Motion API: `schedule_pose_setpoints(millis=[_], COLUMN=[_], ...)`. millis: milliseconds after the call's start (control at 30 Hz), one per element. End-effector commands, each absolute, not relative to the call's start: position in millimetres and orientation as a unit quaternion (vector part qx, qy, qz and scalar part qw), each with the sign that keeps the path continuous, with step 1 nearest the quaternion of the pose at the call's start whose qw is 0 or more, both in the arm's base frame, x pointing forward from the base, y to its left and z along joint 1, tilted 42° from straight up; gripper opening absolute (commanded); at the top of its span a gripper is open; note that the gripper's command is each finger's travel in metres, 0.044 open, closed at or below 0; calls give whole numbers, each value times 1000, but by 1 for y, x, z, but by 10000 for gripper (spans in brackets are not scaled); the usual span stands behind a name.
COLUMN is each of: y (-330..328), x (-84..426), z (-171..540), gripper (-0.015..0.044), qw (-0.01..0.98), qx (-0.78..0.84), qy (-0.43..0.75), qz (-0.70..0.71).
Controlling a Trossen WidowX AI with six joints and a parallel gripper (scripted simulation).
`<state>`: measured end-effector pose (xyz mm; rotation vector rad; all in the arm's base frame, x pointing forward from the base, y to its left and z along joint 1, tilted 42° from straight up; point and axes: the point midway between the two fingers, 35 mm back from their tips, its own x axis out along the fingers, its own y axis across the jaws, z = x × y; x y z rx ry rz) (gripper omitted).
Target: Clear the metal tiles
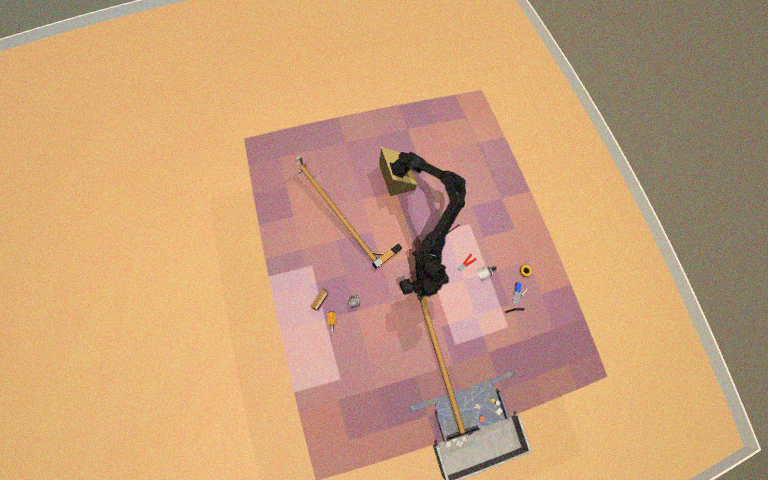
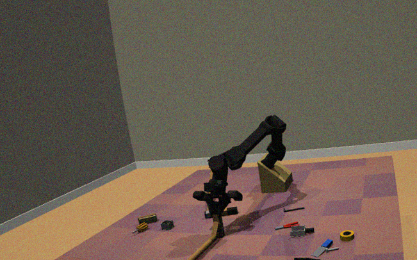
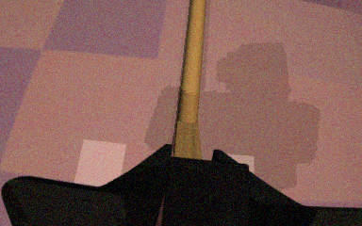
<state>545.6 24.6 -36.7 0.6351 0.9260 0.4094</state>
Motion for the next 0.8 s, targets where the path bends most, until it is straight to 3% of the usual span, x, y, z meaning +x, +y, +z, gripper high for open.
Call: schedule_pose_setpoints(millis=[0, 767], y=[24, 15], x=[545, 516], z=[-36, -37], gripper=[0, 0], qw=[828, 828], qx=[299, 299], qy=[434, 434], qz=[192, 191])
